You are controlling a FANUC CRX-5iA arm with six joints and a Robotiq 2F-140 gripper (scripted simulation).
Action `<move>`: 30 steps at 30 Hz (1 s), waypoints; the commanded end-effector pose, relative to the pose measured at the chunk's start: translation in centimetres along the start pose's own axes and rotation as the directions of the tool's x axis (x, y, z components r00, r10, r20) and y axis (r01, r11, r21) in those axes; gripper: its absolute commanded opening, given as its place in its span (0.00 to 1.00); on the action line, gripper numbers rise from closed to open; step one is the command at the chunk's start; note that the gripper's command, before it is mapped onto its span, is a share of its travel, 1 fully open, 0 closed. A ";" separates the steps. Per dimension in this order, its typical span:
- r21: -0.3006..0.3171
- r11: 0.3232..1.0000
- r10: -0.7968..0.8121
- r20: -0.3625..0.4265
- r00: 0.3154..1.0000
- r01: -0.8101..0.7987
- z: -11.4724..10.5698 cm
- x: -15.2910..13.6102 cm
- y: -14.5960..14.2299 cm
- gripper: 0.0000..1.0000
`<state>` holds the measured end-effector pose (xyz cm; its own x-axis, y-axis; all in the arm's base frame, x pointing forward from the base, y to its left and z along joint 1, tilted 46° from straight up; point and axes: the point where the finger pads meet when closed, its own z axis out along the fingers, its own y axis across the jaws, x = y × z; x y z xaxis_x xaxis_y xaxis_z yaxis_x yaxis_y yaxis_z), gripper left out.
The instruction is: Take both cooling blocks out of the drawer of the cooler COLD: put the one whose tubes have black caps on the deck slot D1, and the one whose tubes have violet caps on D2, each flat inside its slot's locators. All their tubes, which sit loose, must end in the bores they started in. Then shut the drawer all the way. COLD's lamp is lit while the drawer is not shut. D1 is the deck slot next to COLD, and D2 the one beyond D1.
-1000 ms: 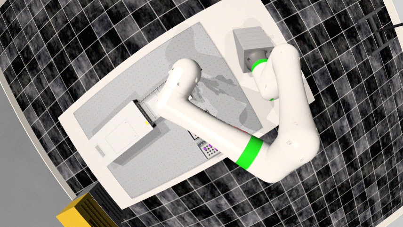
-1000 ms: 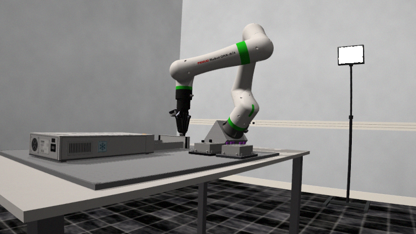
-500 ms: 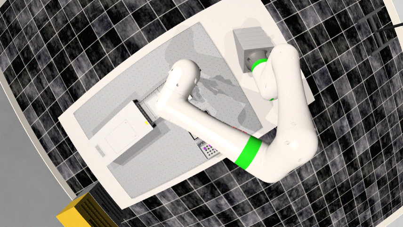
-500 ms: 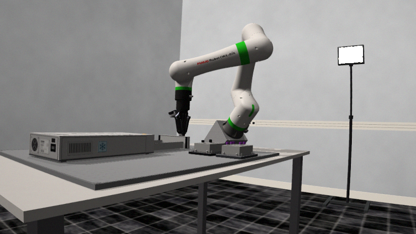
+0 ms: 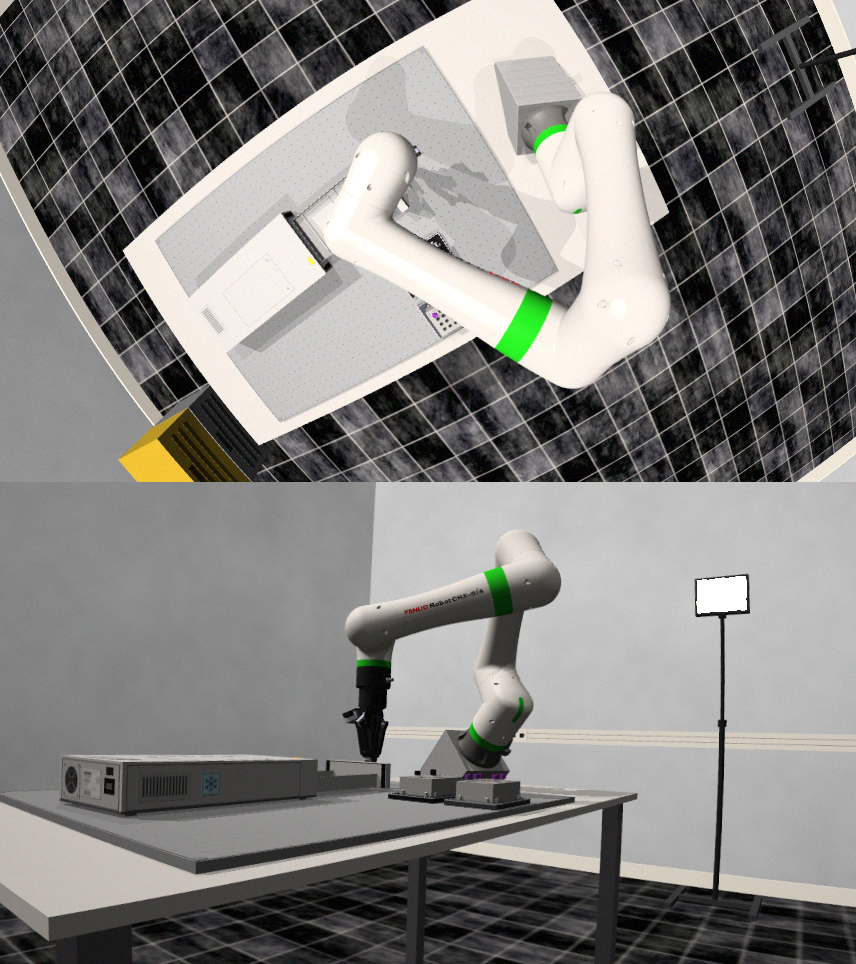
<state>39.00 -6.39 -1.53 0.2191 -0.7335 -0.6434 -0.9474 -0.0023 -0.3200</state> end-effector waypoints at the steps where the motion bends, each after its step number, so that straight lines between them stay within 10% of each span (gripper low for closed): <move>1: 0.000 1.000 0.000 -0.001 1.000 0.000 -0.1 0.0 -0.4 0.10; 30: 0.001 1.000 0.000 -0.001 1.000 0.000 -0.1 0.0 -3.7 0.10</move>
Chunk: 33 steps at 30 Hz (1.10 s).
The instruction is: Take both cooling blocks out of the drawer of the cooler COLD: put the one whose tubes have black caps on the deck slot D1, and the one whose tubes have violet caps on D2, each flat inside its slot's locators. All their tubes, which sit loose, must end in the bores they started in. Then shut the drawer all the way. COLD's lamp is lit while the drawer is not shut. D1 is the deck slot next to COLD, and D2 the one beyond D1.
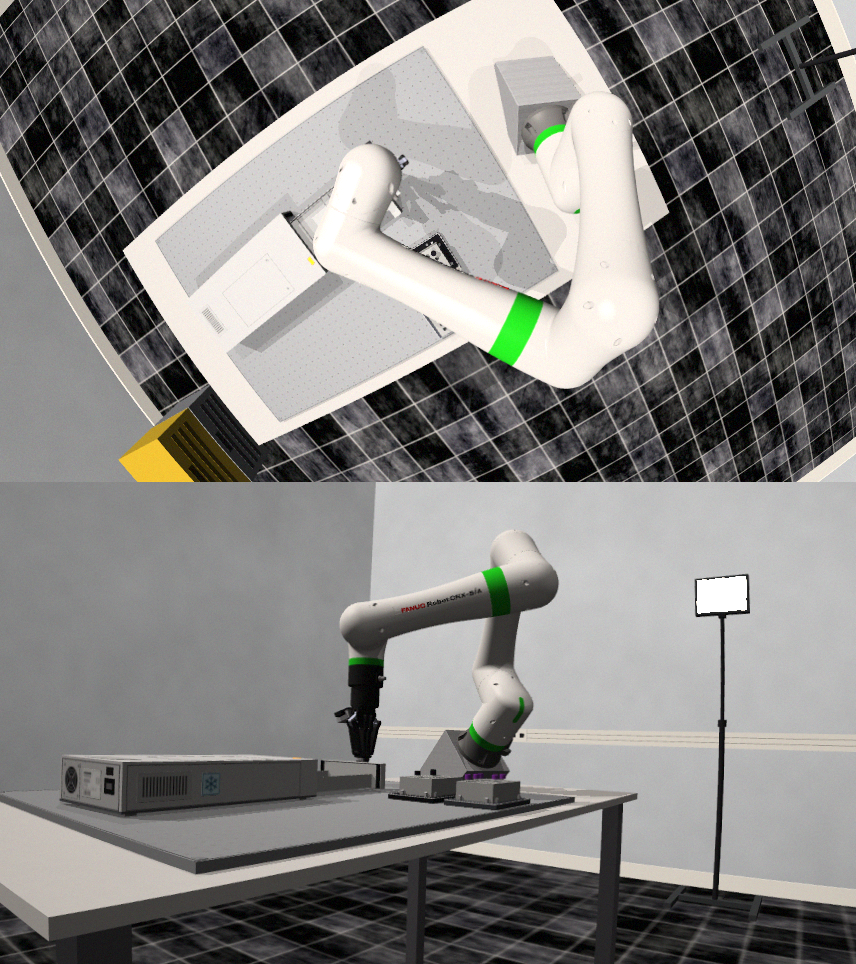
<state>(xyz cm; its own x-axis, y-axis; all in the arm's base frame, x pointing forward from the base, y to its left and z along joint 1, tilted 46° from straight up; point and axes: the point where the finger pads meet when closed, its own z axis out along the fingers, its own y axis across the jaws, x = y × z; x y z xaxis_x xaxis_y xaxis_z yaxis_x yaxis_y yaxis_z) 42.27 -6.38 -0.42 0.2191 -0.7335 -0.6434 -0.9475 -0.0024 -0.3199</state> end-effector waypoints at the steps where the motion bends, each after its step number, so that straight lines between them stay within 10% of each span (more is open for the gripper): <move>1: 0.001 1.000 0.000 -0.001 1.000 0.000 -0.1 0.0 -0.4 0.10; 33: 0.001 1.000 0.000 -0.001 1.000 0.000 -0.1 0.0 -4.1 0.10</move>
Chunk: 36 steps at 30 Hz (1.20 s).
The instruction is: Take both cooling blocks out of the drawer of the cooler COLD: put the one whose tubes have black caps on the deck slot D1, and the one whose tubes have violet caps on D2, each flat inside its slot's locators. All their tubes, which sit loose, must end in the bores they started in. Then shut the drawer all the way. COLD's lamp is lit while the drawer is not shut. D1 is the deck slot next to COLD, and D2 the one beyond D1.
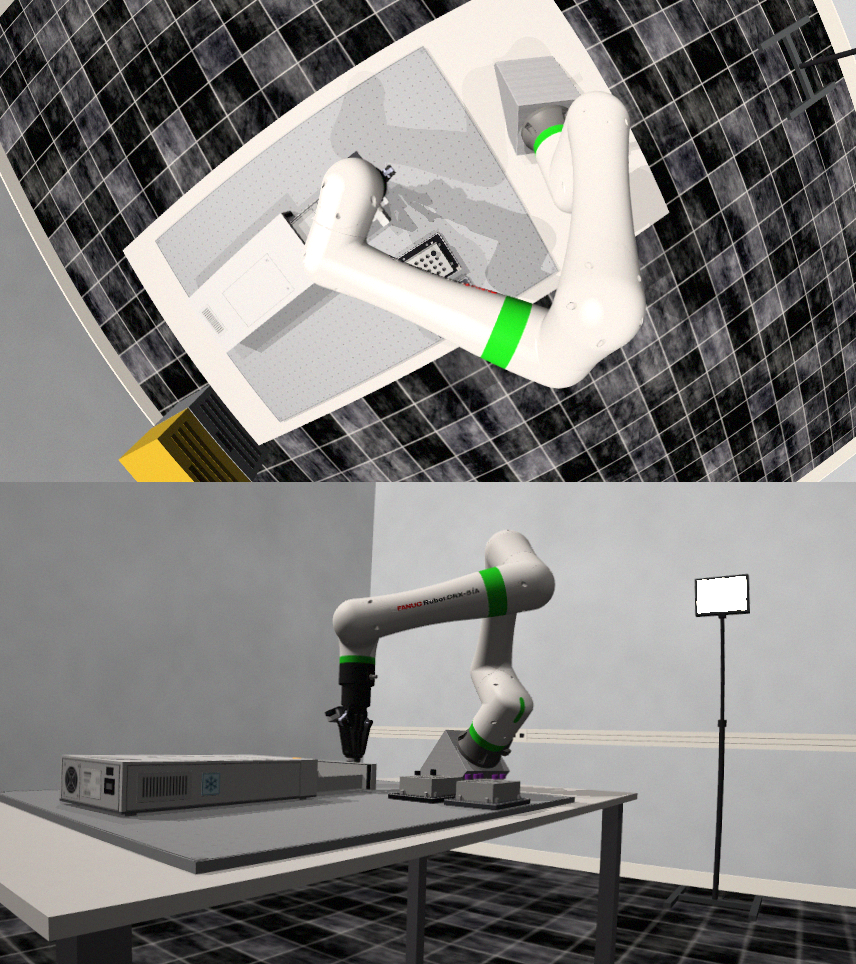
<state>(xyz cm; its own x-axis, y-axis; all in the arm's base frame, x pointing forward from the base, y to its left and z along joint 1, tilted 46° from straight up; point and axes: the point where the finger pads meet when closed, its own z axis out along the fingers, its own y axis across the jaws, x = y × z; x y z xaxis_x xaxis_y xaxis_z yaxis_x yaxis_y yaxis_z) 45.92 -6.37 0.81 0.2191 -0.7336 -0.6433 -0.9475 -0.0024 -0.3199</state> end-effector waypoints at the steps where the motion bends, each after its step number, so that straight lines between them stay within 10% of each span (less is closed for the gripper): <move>1: 0.001 1.000 0.000 -0.001 1.000 0.000 -0.1 0.0 -0.4 0.10; 36: 0.001 1.000 0.000 -0.001 1.000 0.000 -0.1 0.0 -4.4 0.10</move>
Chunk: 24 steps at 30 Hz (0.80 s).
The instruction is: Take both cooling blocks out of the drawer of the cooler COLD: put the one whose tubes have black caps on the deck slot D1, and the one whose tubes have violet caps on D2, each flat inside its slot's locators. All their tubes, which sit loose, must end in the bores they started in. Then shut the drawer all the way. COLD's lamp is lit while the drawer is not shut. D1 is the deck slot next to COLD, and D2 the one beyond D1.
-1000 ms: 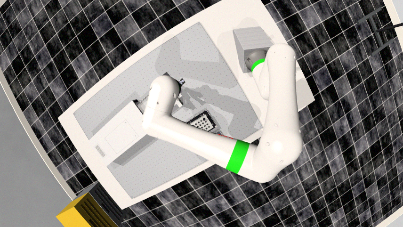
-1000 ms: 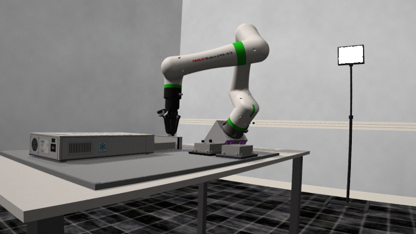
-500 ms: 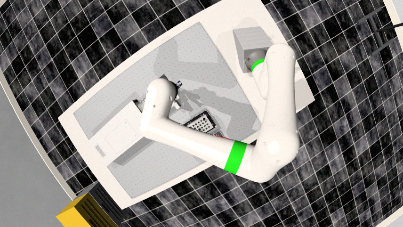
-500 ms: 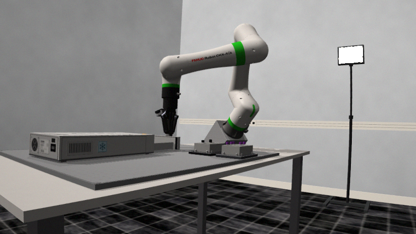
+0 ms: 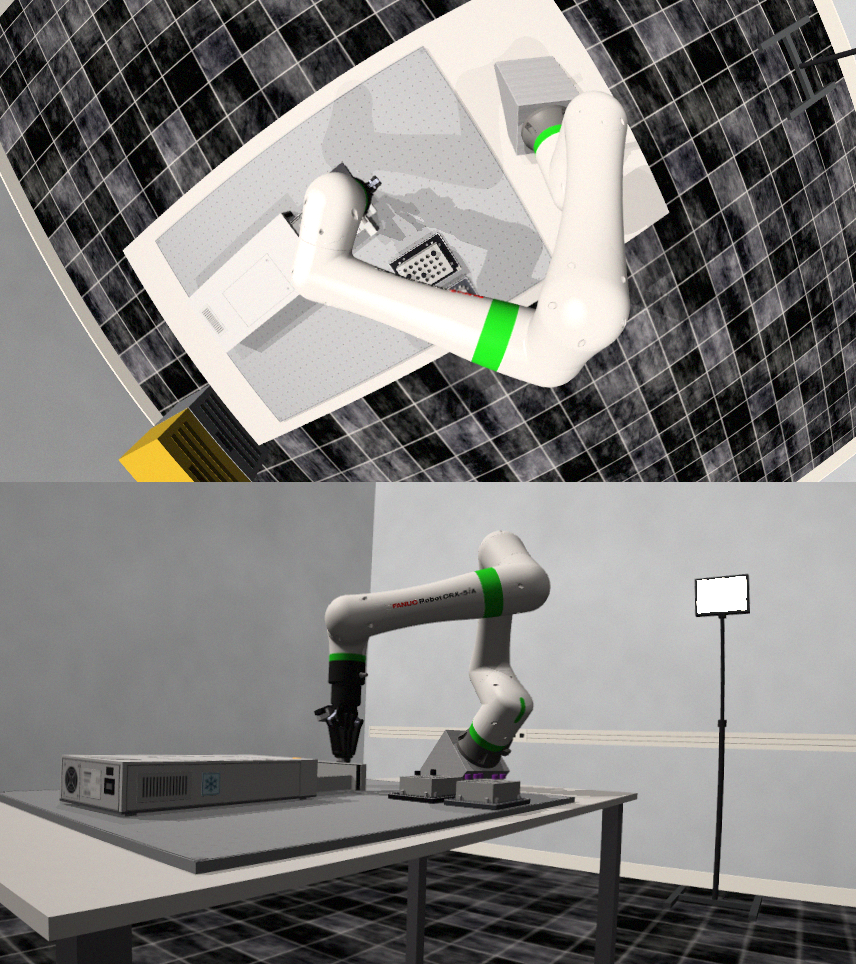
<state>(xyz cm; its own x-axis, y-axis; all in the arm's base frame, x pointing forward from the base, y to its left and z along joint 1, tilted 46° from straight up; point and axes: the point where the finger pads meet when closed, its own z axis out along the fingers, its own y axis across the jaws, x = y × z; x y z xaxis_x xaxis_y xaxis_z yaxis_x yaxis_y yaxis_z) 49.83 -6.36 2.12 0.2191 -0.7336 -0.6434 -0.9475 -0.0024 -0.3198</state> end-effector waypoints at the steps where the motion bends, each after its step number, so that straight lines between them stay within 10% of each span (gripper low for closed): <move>1: 0.001 1.000 0.000 -0.001 1.000 0.000 -0.1 0.0 -0.4 0.10; 24: 0.001 1.000 0.000 -0.001 1.000 0.000 -0.1 0.0 -2.8 0.10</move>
<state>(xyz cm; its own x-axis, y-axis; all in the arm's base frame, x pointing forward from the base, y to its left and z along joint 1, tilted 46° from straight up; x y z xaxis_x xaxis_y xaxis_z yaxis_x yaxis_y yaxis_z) 52.42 -6.36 3.00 0.2192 -0.7336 -0.6432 -0.9474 -0.0025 -0.3201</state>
